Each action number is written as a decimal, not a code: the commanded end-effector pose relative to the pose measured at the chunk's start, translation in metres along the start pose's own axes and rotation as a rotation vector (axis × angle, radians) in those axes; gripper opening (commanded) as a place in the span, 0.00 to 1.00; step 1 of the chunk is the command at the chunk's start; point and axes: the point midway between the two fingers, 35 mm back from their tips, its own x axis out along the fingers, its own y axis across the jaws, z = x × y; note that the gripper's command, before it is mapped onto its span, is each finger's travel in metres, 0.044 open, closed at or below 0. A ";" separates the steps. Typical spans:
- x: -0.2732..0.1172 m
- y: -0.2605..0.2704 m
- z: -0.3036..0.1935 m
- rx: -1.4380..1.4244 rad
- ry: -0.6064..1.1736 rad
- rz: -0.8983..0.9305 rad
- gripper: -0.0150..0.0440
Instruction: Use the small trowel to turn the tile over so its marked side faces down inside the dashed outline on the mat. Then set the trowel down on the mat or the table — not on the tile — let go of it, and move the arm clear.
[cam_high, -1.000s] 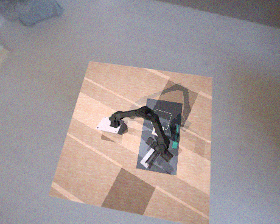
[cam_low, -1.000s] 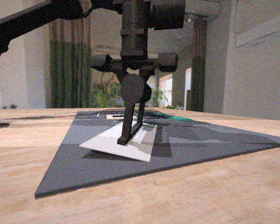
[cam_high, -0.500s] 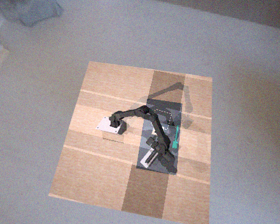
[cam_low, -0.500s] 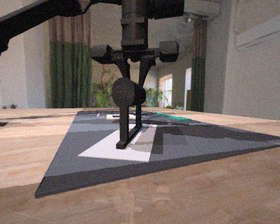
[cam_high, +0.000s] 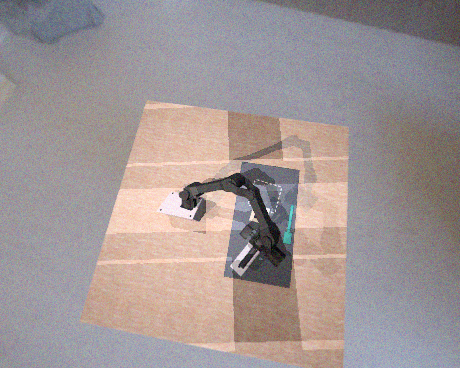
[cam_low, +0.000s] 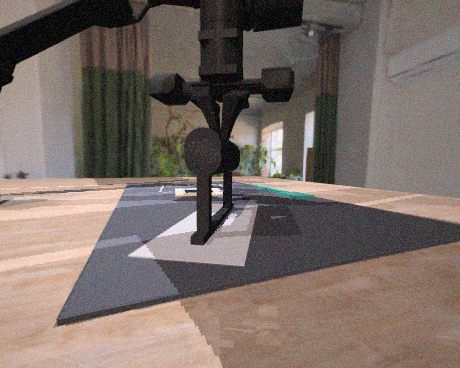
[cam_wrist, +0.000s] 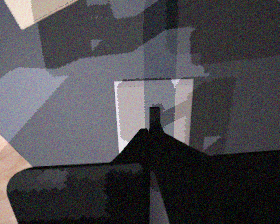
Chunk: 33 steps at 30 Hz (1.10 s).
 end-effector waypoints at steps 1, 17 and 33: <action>0.000 0.000 0.000 0.000 0.000 0.000 0.25; -0.042 0.003 0.000 0.000 0.000 0.001 0.74; -0.034 -0.004 -0.013 0.273 0.011 -0.082 0.76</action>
